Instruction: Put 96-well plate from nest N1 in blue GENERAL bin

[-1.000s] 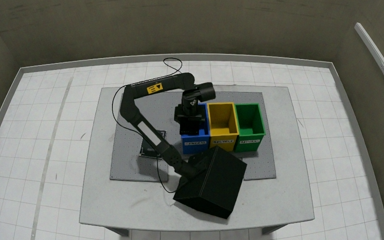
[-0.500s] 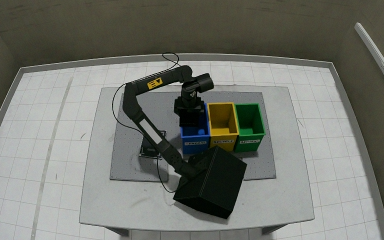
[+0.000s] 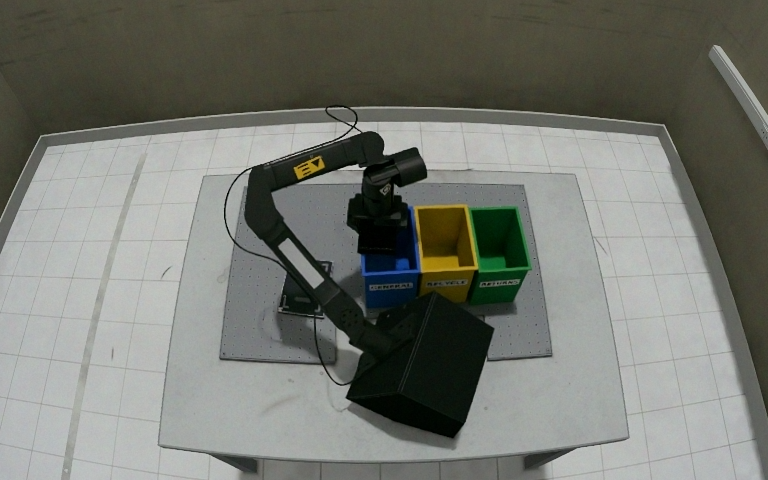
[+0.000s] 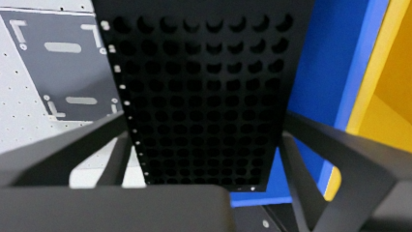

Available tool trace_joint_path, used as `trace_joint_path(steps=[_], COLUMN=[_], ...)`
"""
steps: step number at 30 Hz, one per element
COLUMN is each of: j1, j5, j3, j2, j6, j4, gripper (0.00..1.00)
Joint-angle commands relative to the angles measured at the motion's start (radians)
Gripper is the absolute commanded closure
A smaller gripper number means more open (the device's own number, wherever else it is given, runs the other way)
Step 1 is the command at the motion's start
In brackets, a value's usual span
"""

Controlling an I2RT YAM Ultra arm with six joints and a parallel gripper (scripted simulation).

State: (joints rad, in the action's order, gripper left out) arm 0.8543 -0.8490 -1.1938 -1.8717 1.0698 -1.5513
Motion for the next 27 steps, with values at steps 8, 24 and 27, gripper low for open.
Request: trace_joint_path(steps=[8, 24, 27], j1=[0.032, 0.036, 0.036], j5=[-0.01, -0.002, -0.001], j3=[0.018, -0.001, 0.004], j2=[0.03, 0.032, 0.032], j6=[0.011, 0.015, 0.015], j4=[-0.017, -0.017, -0.017], gripper=[1.0, 1.0, 1.0])
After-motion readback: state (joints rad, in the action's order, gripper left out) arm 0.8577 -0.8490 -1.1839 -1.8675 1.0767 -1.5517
